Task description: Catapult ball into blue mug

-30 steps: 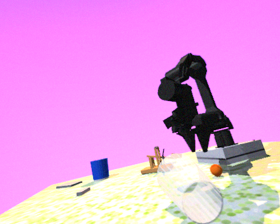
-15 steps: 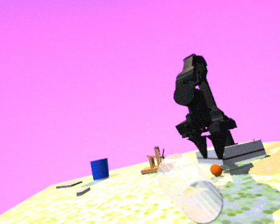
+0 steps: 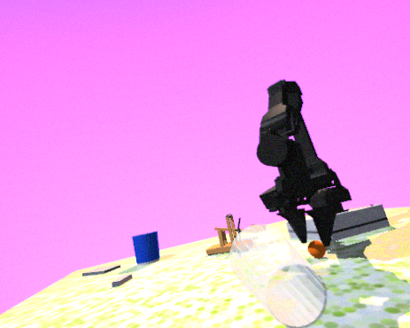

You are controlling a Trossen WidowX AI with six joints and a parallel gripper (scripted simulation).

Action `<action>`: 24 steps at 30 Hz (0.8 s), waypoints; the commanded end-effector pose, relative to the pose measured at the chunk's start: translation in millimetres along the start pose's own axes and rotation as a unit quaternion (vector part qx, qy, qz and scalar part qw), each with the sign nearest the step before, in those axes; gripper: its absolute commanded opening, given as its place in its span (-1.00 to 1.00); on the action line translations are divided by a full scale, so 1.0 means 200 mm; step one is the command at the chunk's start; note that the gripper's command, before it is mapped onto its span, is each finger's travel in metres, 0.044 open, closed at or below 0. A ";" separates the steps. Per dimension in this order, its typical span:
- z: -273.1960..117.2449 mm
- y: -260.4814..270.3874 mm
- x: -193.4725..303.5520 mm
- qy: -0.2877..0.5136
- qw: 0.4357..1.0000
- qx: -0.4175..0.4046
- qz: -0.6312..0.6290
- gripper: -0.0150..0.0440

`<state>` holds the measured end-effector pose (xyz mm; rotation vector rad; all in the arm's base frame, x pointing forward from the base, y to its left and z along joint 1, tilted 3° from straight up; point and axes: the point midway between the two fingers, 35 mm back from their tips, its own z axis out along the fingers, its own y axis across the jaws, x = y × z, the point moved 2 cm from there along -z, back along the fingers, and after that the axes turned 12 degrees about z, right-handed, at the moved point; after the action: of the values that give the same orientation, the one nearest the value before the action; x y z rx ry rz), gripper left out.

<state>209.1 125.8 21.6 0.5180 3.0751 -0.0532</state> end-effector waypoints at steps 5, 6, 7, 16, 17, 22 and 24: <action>0.07 -0.01 0.00 0.001 1.000 0.001 0.001 0.53; 0.08 -0.01 0.00 0.001 1.000 0.001 0.001 0.53; 0.08 -0.01 0.00 0.001 1.000 0.001 0.001 0.53; 0.08 -0.01 0.00 0.001 1.000 0.001 0.001 -0.05; 0.08 -0.01 0.00 0.001 1.000 0.001 0.001 -0.08; 0.08 -0.01 0.00 0.001 1.000 0.001 0.001 -0.26; 0.07 0.00 0.00 -0.003 1.000 -0.004 0.004 -0.43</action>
<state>207.9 124.0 5.6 0.5239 3.0766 -0.0568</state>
